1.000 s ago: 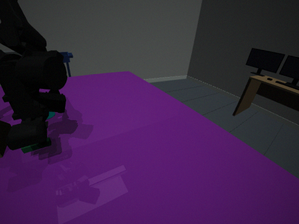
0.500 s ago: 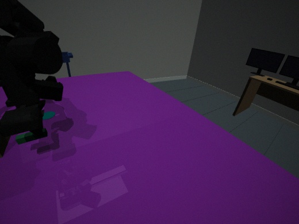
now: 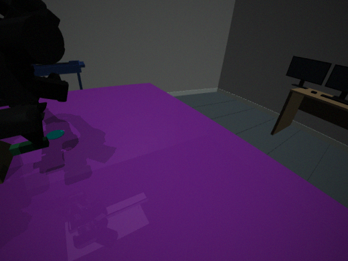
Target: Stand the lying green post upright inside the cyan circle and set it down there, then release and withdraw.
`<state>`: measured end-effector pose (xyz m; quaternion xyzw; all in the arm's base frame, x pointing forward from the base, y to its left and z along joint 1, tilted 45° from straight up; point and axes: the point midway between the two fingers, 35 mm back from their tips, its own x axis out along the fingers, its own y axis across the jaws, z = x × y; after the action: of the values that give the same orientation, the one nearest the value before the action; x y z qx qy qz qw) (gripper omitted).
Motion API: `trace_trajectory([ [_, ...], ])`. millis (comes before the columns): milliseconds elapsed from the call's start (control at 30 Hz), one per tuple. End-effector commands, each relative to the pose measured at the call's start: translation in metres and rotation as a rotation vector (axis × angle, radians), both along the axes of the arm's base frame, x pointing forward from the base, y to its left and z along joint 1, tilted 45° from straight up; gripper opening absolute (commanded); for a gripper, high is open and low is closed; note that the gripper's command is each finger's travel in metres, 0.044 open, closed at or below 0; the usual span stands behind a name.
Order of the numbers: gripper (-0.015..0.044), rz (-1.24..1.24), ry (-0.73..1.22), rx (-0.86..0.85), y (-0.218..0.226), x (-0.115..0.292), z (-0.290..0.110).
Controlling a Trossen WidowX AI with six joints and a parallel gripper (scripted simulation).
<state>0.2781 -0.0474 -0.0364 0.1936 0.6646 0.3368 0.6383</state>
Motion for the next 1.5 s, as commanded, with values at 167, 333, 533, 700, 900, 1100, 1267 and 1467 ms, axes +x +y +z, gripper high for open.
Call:
trace_trajectory([
  [167,0.0022,0.01,-0.01,0.002,-0.013,0.0,0.016],
  [333,0.0022,-0.013,0.011,-0.003,-0.008,0.001,0.023],
  [533,0.0022,-0.069,0.063,-0.016,0.003,0.003,0.04],
  [700,0.0022,-0.116,0.107,-0.025,0.013,0.004,0.053],
  [900,0.0022,-0.172,0.158,-0.035,0.026,0.005,0.069],
  [1100,0.0022,-0.227,0.21,-0.045,0.038,0.003,0.084],
  [1267,0.0022,-0.273,0.253,-0.051,0.049,0.001,0.097],
  [1467,0.0022,-0.328,0.305,-0.058,0.061,-0.002,0.112],
])
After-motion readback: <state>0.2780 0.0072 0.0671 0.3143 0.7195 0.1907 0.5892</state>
